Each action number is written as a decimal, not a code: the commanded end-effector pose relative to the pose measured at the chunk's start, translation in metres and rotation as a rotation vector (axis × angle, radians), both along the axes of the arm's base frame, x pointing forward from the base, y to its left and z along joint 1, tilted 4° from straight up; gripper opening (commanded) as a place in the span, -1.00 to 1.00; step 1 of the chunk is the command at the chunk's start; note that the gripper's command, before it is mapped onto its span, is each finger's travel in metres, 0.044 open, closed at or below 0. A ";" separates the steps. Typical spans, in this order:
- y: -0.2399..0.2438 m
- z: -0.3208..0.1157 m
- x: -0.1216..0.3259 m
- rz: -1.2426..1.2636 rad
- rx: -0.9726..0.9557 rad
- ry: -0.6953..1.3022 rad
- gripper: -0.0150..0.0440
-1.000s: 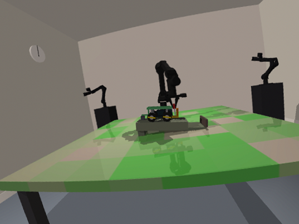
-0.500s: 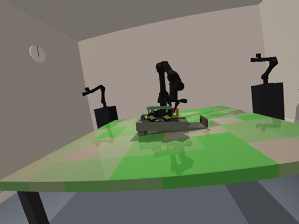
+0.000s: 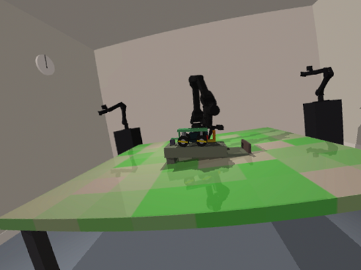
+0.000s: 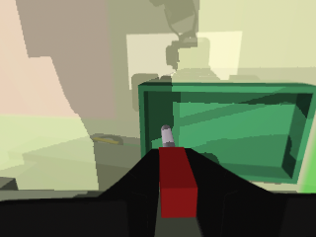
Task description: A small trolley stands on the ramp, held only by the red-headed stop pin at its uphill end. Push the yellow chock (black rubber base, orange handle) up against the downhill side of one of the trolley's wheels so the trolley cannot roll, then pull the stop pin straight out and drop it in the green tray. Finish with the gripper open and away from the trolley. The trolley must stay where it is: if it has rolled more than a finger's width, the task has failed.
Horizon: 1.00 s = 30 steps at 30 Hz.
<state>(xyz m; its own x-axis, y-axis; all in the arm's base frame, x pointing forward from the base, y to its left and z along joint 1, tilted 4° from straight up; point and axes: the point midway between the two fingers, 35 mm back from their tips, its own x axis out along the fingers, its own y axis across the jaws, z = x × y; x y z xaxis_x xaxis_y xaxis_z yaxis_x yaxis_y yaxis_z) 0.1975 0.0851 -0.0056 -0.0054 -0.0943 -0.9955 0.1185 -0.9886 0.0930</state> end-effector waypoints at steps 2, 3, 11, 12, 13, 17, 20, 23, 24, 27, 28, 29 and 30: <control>-0.001 -0.002 0.000 0.003 -0.007 0.003 -0.14; 0.000 -0.002 0.000 0.003 -0.007 0.003 -0.05; 0.006 -0.003 -0.001 0.003 -0.007 0.003 0.15; 0.007 -0.003 -0.001 0.003 -0.007 0.003 0.15; 0.008 -0.003 -0.001 0.003 -0.007 0.003 0.15; 0.010 -0.003 -0.001 0.003 -0.006 0.003 0.15; 0.012 -0.004 -0.001 0.003 -0.006 0.003 0.15; 0.014 -0.004 -0.001 0.003 -0.006 0.003 0.15; 0.014 -0.004 -0.002 0.003 -0.006 0.003 0.15; 0.016 -0.005 -0.002 0.003 -0.006 0.003 0.15; 0.016 -0.005 -0.002 0.003 -0.006 0.003 0.15; 0.017 -0.005 -0.002 0.003 -0.006 0.003 0.15; 0.018 -0.005 -0.002 0.003 -0.006 0.003 0.15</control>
